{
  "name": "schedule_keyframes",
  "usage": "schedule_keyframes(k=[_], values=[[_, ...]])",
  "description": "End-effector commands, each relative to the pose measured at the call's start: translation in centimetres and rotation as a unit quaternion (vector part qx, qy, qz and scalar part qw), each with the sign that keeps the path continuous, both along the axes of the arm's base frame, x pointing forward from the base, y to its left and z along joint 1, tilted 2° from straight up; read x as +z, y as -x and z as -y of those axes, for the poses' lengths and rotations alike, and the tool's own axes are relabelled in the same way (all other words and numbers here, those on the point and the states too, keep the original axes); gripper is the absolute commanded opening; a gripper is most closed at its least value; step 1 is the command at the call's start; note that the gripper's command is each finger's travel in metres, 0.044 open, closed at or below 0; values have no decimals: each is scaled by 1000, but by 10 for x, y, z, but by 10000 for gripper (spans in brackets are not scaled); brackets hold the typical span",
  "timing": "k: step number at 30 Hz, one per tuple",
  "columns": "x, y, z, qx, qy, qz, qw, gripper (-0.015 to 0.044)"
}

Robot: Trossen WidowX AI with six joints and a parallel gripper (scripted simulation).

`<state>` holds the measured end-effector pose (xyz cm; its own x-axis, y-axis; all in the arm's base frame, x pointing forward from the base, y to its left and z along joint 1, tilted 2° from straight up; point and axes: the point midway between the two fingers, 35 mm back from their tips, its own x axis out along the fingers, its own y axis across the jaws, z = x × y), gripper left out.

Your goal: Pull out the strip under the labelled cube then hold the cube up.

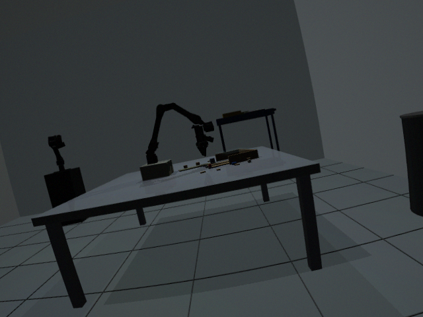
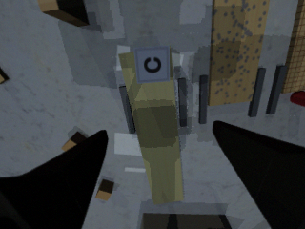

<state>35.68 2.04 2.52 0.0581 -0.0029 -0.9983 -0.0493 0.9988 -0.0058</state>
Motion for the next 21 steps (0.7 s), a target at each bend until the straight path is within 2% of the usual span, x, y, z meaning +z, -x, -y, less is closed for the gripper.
schedule_keyframes(k=[1, 12, 19, 21], values=[[2, -16, -2, -2, 2, -1, 1000, 440], [6, -49, -5, -2, 2, 0, 1000, 440], [-3, -50, -5, -2, 2, 0, 1000, 256], [-6, -51, -5, -2, 2, 0, 1000, 250]])
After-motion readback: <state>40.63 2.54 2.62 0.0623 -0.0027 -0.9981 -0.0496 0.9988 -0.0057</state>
